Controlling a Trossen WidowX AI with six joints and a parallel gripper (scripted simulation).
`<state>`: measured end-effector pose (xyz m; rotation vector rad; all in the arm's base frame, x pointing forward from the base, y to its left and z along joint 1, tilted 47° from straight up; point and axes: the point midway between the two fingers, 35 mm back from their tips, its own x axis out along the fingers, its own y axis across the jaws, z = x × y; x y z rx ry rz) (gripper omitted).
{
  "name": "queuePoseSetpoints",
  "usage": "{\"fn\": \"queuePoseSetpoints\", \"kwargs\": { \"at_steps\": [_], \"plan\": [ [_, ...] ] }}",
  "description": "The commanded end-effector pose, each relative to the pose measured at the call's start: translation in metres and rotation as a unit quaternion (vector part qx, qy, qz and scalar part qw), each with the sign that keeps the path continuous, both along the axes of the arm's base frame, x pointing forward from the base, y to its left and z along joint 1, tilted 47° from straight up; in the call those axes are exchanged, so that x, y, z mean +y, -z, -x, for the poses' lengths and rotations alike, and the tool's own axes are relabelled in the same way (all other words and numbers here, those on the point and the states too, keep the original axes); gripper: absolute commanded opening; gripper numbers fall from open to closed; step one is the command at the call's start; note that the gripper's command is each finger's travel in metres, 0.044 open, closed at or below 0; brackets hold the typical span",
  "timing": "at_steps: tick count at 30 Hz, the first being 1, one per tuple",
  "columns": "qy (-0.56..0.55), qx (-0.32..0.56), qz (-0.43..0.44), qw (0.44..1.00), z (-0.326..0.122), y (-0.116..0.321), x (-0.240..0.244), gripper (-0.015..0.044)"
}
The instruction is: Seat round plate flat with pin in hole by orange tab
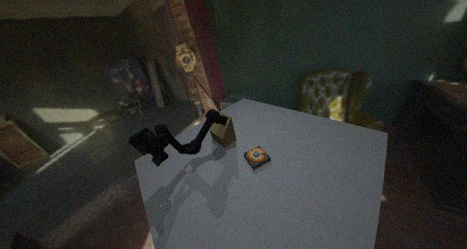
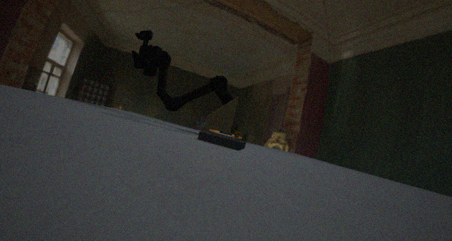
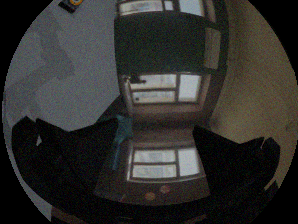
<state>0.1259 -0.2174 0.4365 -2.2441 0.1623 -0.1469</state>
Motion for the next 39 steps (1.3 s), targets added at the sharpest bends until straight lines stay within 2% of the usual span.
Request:
{"fn": "queuePoseSetpoints", "kwargs": {
  "at_steps": [1,2,5,8,10,13,15,18,21,24,27,31,32,34,37,39],
  "plan": [
    [0.002,-0.003,0.006,1.000,-0.001,-0.003,0.003,0.0374],
    [0.009,-0.012,0.025,1.000,-0.003,-0.011,0.011,0.0348],
    [0.062,-0.014,0.197,0.978,0.003,-0.051,0.057,0.0269],
    [0.097,0.000,0.317,0.943,0.004,-0.072,0.091,0.0190],
    [0.105,-0.012,0.354,0.929,0.002,-0.080,0.105,0.0138],
    [0.140,0.001,0.506,0.851,-0.006,-0.098,0.160,0.0059],
    [0.154,0.018,0.577,0.802,-0.014,-0.103,0.187,0.0006],
    [0.172,0.028,0.641,0.747,-0.023,-0.104,0.212,0.0000],
    [0.185,0.062,0.758,0.622,-0.051,-0.097,0.262,0.0000],
    [0.181,0.091,0.828,0.523,-0.077,-0.083,0.294,0.0000],
    [0.195,0.094,0.842,0.494,-0.090,-0.083,0.300,0.0000],
    [0.154,0.147,0.924,0.317,-0.144,-0.041,0.338,0.0000],
    [0.144,0.156,0.935,0.285,-0.154,-0.032,0.343,0.0000],
    [0.147,0.154,0.942,0.260,-0.159,-0.028,0.344,0.0000],
    [0.098,0.181,0.971,0.120,-0.200,0.016,0.357,0.0000],
    [0.067,0.194,0.977,0.057,-0.218,0.039,0.360,0.0000]
  ]
}}
